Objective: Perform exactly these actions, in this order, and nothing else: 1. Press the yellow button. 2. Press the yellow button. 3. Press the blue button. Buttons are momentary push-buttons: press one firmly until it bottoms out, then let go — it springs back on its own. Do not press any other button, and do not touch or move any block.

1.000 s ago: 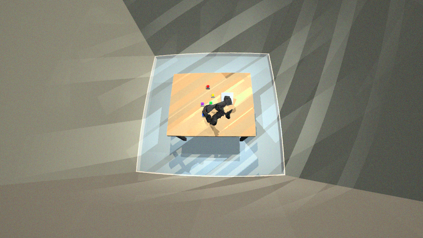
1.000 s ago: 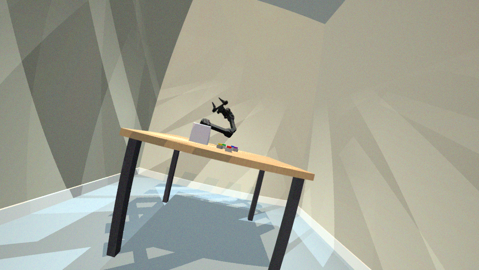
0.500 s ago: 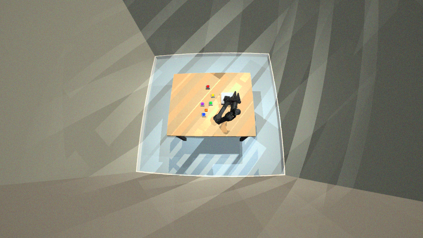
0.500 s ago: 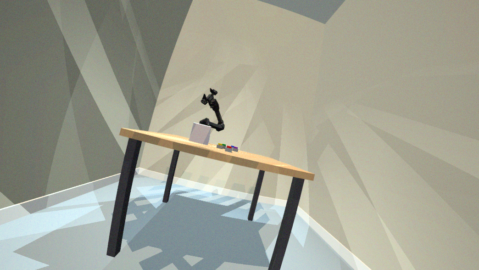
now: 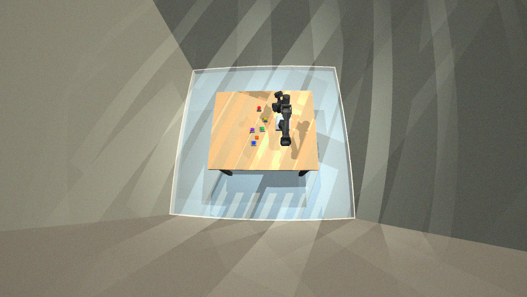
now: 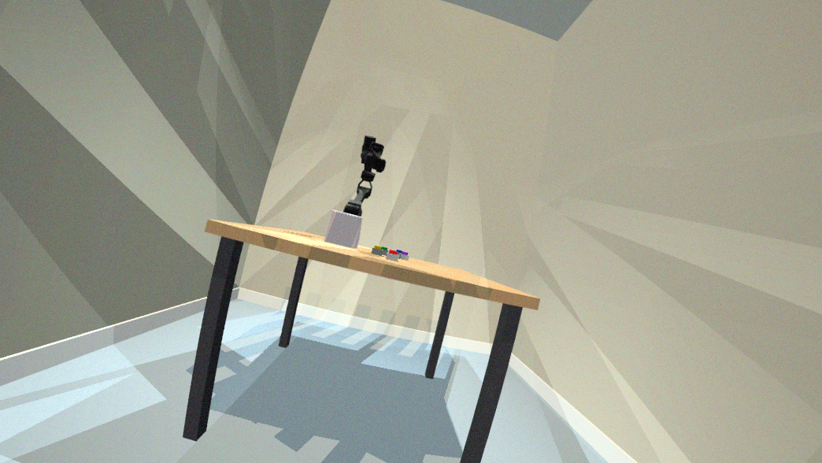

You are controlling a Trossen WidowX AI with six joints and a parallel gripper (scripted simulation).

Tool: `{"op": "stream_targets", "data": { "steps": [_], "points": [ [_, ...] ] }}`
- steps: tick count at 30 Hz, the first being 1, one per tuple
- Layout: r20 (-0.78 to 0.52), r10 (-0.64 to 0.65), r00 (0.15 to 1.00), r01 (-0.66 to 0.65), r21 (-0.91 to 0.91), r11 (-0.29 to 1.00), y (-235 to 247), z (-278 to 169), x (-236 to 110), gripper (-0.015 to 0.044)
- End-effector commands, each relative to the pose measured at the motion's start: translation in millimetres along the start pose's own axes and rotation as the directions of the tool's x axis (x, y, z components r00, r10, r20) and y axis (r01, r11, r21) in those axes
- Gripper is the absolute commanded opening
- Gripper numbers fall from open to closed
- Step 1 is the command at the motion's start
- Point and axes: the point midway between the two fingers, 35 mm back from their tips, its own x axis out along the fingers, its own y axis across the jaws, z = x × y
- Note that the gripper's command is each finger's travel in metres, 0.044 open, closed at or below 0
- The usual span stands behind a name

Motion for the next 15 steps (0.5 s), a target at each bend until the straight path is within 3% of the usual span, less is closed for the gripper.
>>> {"op": "stream_targets", "data": {
  "steps": [1, 4, 8, 12, 15],
  "points": [
    [0.051, 0.269, 0.962, -0.272, 0.094, 0.958, 31, 25, 61, 0.04],
    [0.048, 0.471, 0.881, -0.472, 0.167, 0.866, 65, 43, 103, 0.04],
    [-0.013, 0.707, 0.707, -0.675, 0.284, 0.681, 125, 61, 146, 0.04],
    [-0.113, 0.854, 0.508, -0.757, 0.414, 0.505, 186, 65, 169, 0.04],
    [-0.125, 0.865, 0.486, -0.76, 0.429, 0.489, 193, 65, 170, 0.04]
  ]
}}
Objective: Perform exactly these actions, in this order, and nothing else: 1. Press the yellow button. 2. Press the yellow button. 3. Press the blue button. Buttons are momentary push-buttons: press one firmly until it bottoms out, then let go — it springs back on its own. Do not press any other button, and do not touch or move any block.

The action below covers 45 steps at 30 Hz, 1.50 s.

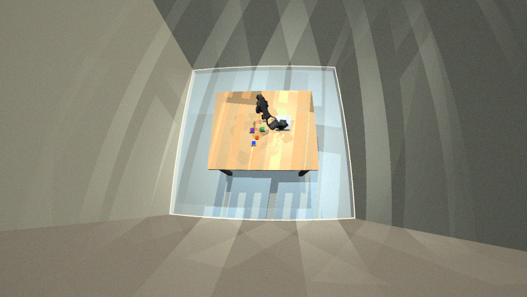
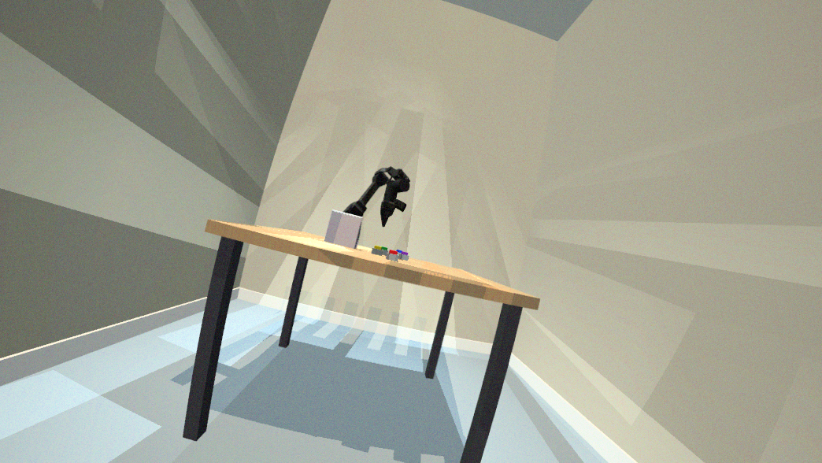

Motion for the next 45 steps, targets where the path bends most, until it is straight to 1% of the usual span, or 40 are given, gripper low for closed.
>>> {"op": "stream_targets", "data": {
  "steps": [1, 2, 4, 7, 8, 16, 17, 26, 45],
  "points": [
    [-0.025, 0.031, 0.999, -0.03, 0.042, 0.999, 4, -1, 9, 0.04],
    [-0.025, 0.031, 0.999, -0.03, 0.042, 0.999, 4, -1, 9, 0.04],
    [-0.024, 0.031, 0.999, -0.03, 0.042, 0.999, 3, 0, 19, 0.0348],
    [-0.024, 0.032, 0.999, -0.031, 0.041, 0.999, 5, -1, 61, 0.0269],
    [-0.024, 0.033, 0.999, -0.032, 0.041, 0.999, 6, -2, 68, 0.0243],
    [-0.024, 0.033, 0.999, -0.032, 0.041, 0.999, 6, -2, 71, 0.0032],
    [-0.024, 0.033, 0.999, -0.032, 0.041, 0.999, 6, -2, 71, 0.002],
    [-0.024, 0.033, 0.999, -0.032, 0.041, 0.999, 6, -2, 72, 0.002],
    [-0.023, 0.035, 0.999, -0.034, 0.041, 0.999, 8, -3, 103, 0.002]
  ]
}}
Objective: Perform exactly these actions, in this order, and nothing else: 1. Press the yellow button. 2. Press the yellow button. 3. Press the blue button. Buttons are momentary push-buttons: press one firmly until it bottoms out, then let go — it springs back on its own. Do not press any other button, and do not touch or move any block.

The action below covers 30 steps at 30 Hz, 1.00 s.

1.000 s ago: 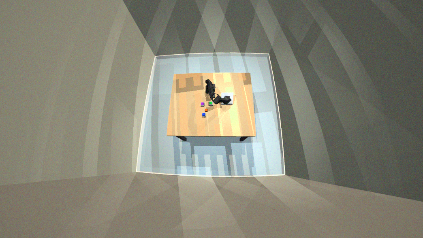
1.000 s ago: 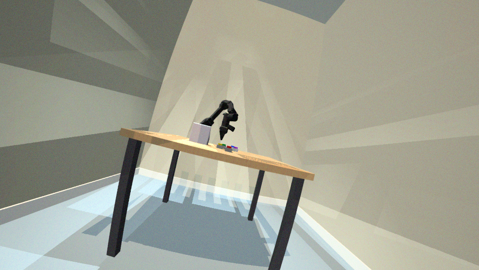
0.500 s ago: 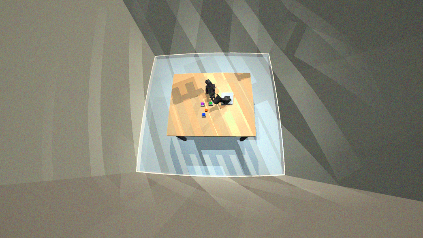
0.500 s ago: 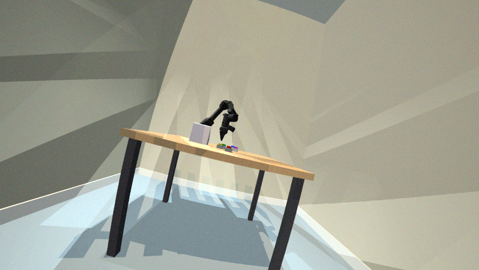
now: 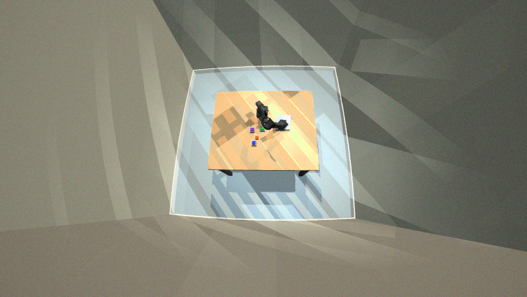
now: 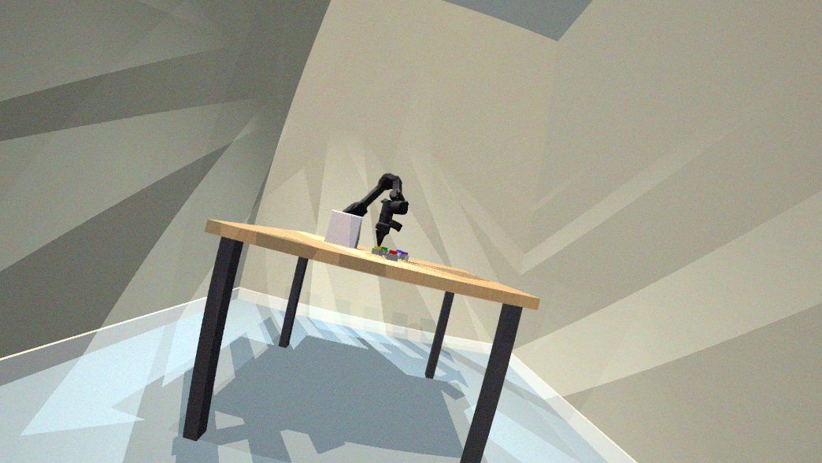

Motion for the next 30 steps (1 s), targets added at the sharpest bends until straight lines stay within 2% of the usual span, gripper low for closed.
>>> {"op": "stream_targets", "data": {
  "steps": [1, 22, 26, 30],
  "points": [
    [-0.002, 0.01, 1.0, -0.01, 0.008, 1.0, 2, -2, 6, 0.002],
    [-0.002, 0.01, 1.0, -0.01, 0.008, 1.0, 2, -2, 7, 0.002],
    [-0.003, 0.008, 1.0, -0.008, 0.007, 1.0, 1, -2, -24, 0.002],
    [-0.003, 0.009, 1.0, -0.009, 0.008, 1.0, 1, -2, -26, 0.002]
  ]
}}
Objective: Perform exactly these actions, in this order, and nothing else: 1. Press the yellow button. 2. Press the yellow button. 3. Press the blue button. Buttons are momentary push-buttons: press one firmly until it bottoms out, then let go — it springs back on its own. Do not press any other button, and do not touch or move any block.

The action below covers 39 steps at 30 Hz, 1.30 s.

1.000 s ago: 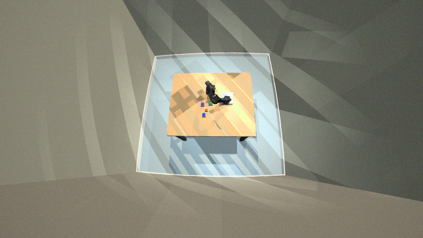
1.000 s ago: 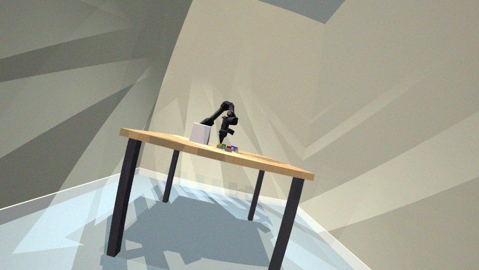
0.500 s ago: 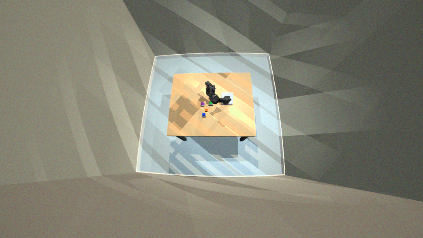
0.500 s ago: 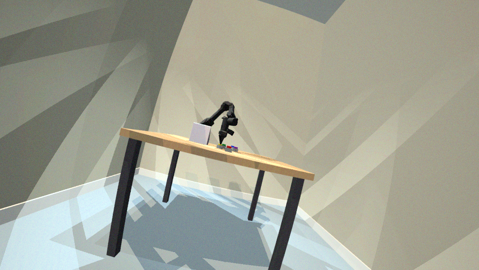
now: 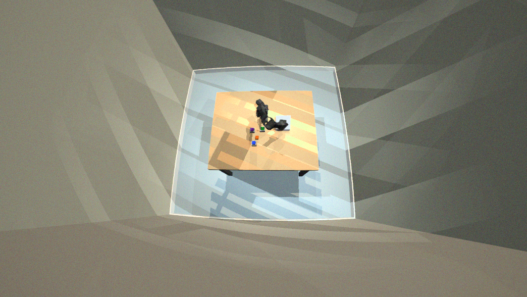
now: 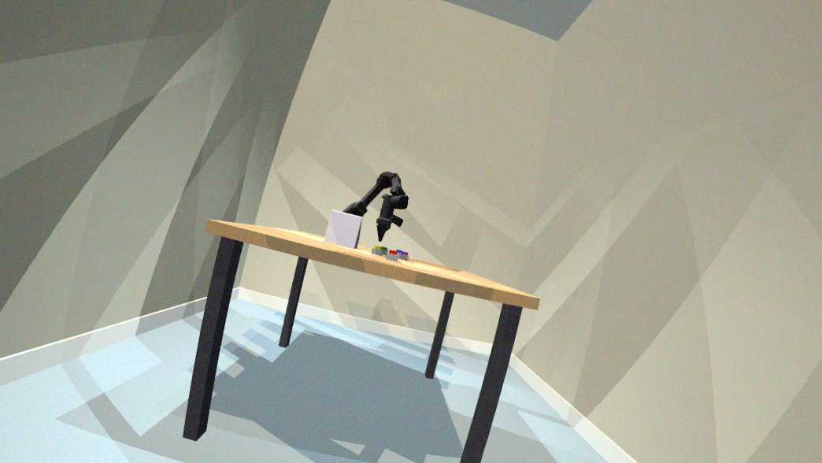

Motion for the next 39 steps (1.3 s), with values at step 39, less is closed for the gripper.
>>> {"op": "stream_targets", "data": {
  "steps": [39],
  "points": [
    [-0.008, -0.001, 1.0, 0.001, -0.006, 1.0, 1, -1, 29, 0.002]
  ]
}}
